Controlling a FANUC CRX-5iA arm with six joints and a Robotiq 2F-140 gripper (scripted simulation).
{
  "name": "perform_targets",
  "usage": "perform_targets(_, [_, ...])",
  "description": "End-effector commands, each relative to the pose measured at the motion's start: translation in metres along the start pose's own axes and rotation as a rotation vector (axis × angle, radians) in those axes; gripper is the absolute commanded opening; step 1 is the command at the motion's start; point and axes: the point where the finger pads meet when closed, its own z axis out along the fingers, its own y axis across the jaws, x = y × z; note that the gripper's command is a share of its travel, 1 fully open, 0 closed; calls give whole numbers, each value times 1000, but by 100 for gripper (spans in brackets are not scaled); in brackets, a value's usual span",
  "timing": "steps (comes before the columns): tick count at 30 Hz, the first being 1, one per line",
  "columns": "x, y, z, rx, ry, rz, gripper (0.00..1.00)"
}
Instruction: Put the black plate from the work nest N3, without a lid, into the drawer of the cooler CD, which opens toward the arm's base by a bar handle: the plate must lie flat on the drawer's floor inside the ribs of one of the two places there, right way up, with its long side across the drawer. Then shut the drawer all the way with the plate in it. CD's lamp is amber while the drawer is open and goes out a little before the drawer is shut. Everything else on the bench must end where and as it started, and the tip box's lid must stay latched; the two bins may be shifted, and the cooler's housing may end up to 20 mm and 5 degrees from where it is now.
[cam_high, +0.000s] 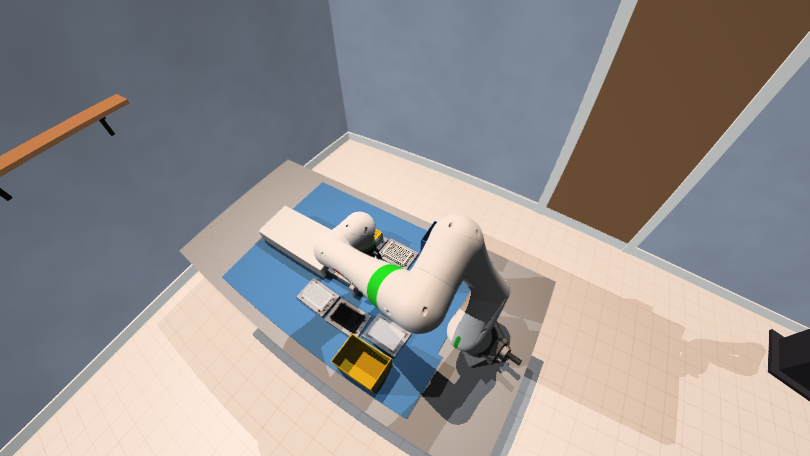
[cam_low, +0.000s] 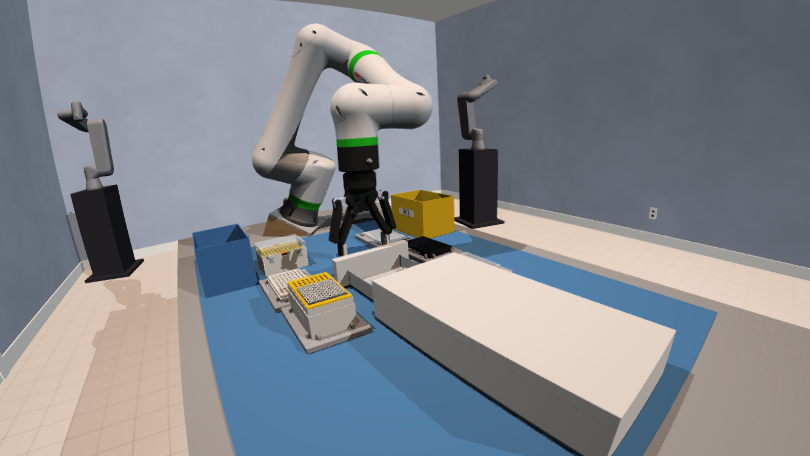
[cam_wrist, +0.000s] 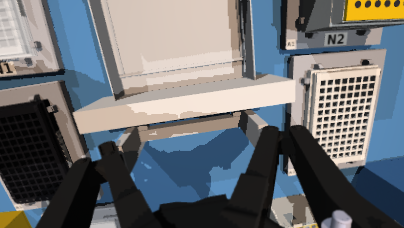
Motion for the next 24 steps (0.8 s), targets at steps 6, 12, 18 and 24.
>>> perform_targets(6, [-8, 0, 0, 0, 0, 0, 0])
perform_targets(12, [-12, 0, 0, 0, 0, 0, 0])
perform_targets(18, [-13, 0, 0, 0, 0, 0, 0])
perform_targets(24, [-13, 0, 0, 0, 0, 0, 0])
